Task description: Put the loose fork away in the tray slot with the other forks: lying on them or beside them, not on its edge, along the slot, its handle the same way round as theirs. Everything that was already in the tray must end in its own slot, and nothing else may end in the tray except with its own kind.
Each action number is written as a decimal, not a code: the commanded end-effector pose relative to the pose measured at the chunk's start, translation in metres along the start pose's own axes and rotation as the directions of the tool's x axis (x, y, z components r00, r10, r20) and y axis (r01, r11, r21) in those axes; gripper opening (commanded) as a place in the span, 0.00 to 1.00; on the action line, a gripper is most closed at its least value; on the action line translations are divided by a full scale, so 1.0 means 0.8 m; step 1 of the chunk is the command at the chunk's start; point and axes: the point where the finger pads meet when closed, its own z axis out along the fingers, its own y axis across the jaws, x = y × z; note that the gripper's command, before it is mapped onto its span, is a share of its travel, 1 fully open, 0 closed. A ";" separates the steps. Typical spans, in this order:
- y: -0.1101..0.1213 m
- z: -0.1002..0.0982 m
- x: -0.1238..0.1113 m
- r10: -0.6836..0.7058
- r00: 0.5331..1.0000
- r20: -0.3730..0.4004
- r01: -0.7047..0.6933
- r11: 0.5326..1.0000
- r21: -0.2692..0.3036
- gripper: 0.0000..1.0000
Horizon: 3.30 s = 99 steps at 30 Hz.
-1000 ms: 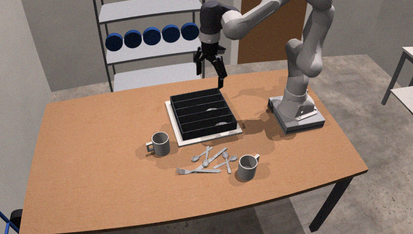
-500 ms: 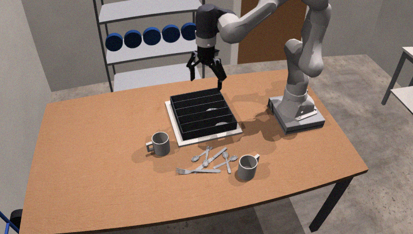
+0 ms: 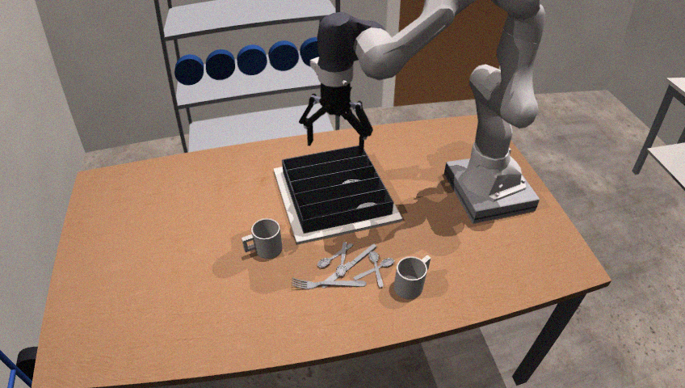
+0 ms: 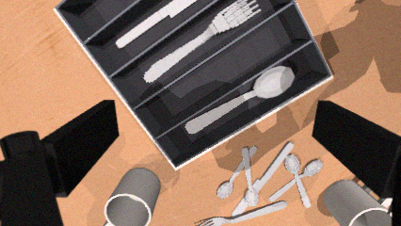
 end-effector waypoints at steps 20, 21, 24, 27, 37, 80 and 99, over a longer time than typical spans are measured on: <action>-0.009 0.010 -0.061 -0.471 0.882 0.007 0.471 0.882 0.000 1.00; -0.009 0.011 -0.064 -0.485 0.875 0.007 0.485 0.875 0.000 1.00; -0.009 0.012 -0.072 -0.529 0.849 0.007 0.529 0.849 0.001 1.00; -0.010 0.014 -0.081 -0.573 0.820 0.006 0.573 0.820 0.002 1.00; -0.010 0.019 -0.109 -0.702 0.712 0.006 0.702 0.712 0.005 1.00; 0.008 0.047 -0.238 -0.999 0.045 0.003 0.999 0.046 0.025 1.00; 0.026 0.063 -0.298 -0.957 -0.288 -0.004 0.957 -0.288 0.039 1.00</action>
